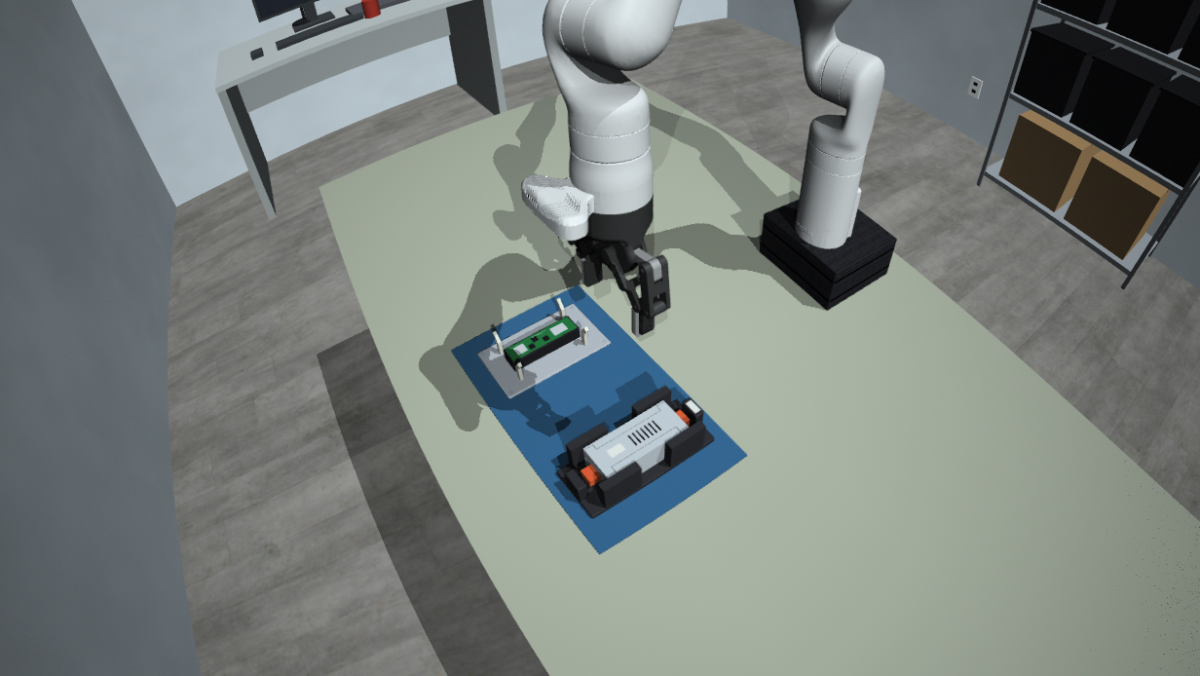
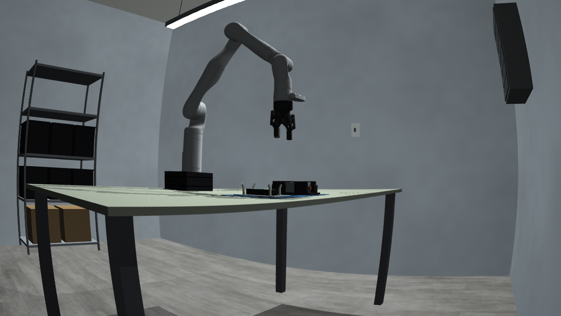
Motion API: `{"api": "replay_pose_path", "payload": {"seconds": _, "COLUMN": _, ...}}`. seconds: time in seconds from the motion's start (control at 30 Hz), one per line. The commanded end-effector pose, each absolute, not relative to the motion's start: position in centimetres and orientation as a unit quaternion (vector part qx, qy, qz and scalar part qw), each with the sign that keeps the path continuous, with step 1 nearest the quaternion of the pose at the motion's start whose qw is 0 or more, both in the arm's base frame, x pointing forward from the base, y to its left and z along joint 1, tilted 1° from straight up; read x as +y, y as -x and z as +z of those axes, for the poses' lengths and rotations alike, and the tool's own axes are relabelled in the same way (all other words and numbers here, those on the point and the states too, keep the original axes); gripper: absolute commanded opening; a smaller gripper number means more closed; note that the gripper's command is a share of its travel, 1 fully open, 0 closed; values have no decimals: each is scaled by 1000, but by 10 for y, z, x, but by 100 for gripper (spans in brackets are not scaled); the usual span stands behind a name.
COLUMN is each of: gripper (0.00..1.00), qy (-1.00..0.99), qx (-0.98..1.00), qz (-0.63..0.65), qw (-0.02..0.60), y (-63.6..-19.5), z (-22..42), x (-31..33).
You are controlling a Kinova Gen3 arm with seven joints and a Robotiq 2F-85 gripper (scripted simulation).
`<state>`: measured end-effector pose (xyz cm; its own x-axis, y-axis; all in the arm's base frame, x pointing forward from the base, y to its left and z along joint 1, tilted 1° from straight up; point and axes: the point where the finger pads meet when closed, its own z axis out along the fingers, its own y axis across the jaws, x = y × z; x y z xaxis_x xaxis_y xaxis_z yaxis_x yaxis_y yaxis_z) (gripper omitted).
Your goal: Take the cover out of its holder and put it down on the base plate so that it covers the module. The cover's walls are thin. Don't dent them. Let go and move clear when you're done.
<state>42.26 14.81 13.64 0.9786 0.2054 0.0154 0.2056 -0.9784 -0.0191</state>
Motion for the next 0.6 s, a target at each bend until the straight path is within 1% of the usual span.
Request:
{"api": "replay_pose_path", "payload": {"seconds": 0.0, "gripper": 100, "qy": 994, "qx": -109, "qz": 3, "qw": 8, "y": -419, "z": 125, "x": 154}}
{"api": "replay_pose_path", "payload": {"seconds": 0.17, "gripper": 100, "qy": 994, "qx": -109, "qz": 3, "qw": 8, "y": -419, "z": 125, "x": 154}}
{"api": "replay_pose_path", "payload": {"seconds": 0.5, "gripper": 100, "qy": 994, "qx": -109, "qz": 3, "qw": 8, "y": -425, "z": 79, "x": 189}}
{"api": "replay_pose_path", "payload": {"seconds": 0.57, "gripper": 100, "qy": 994, "qx": -109, "qz": 3, "qw": 8, "y": -425, "z": 79, "x": 189}}
